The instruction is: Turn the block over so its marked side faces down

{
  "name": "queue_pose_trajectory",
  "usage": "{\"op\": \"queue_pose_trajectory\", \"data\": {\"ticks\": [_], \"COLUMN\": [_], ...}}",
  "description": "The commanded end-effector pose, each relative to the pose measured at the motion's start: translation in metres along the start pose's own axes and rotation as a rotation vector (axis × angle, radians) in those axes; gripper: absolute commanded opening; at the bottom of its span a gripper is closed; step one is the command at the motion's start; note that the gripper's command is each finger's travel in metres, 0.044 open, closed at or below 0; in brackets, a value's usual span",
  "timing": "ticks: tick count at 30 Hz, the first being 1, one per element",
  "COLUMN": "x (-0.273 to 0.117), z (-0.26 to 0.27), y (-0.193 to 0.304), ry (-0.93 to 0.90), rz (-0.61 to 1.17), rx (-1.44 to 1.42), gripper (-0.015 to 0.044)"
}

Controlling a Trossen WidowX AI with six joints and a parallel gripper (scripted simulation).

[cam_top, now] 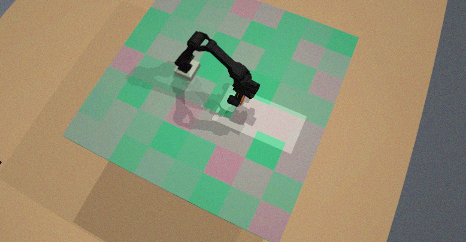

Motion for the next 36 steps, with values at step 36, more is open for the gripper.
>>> {"op": "queue_pose_trajectory", "data": {"ticks": [36], "x": [0.035], "z": [0.001], "y": [0.002], "ry": [-0.007], "rz": [0.007], "rx": [0.007], "gripper": [0.0209]}}
Point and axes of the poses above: the point midway between the two fingers, 35 mm back from their tips, its own x axis out along the fingers, its own z axis across the jaws, y = z × x, the point moved 5 cm from there along -x, back along the fingers, and after that the axes turned 11 degrees about -x, right-handed, at the moved point
